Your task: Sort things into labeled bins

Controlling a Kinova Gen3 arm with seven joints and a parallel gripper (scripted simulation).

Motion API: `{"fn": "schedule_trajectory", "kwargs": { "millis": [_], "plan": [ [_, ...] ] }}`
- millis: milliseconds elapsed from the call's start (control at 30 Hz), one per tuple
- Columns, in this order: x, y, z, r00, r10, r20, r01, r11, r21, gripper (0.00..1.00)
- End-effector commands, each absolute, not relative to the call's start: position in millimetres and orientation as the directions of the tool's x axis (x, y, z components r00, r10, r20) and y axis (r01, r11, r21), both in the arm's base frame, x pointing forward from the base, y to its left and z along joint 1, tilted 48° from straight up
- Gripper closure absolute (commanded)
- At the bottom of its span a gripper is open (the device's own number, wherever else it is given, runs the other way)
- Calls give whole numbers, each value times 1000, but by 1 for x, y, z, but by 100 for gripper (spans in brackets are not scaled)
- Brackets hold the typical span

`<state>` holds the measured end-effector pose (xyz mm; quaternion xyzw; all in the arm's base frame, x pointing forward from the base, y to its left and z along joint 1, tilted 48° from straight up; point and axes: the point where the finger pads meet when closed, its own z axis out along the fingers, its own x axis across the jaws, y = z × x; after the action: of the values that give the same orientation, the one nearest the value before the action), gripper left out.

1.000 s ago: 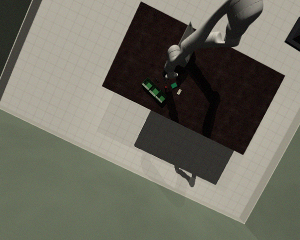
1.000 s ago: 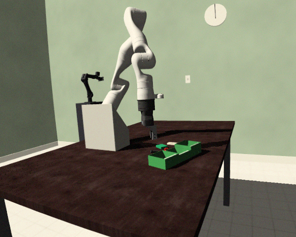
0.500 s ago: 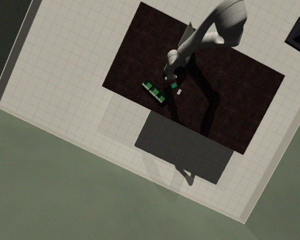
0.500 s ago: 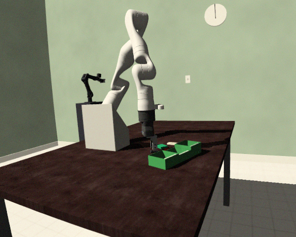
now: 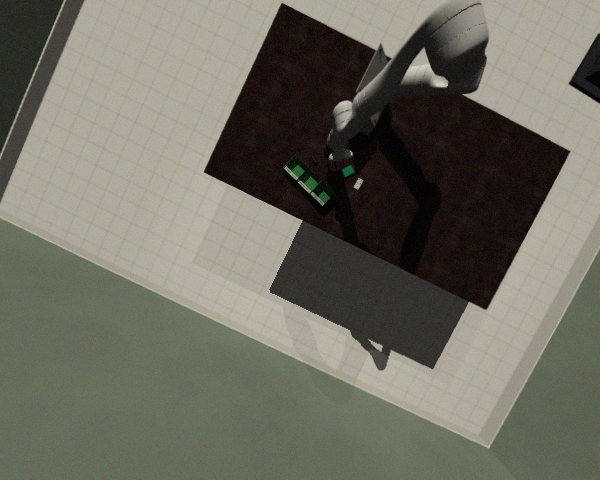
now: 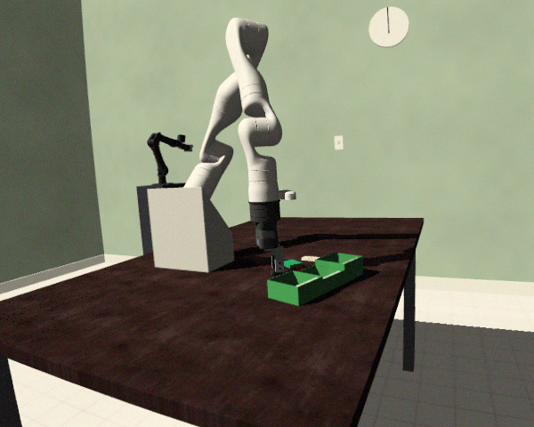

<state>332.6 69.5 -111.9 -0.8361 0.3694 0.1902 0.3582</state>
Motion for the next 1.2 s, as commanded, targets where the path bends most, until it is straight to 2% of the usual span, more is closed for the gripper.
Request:
{"fn": "schedule_trajectory", "kwargs": {
  "millis": [0, 733, 767, 1167],
  "plan": [
    [333, 72, -114, 655, -481, -583, -754, -470, -459, 38],
    [333, 77, -120, 655, -481, -583, -754, -470, -459, 38],
    [333, 77, -120, 655, -481, -583, -754, -470, -459, 100],
    [333, 77, -120, 655, -481, -583, -754, -470, -459, 100]
  ]
}}
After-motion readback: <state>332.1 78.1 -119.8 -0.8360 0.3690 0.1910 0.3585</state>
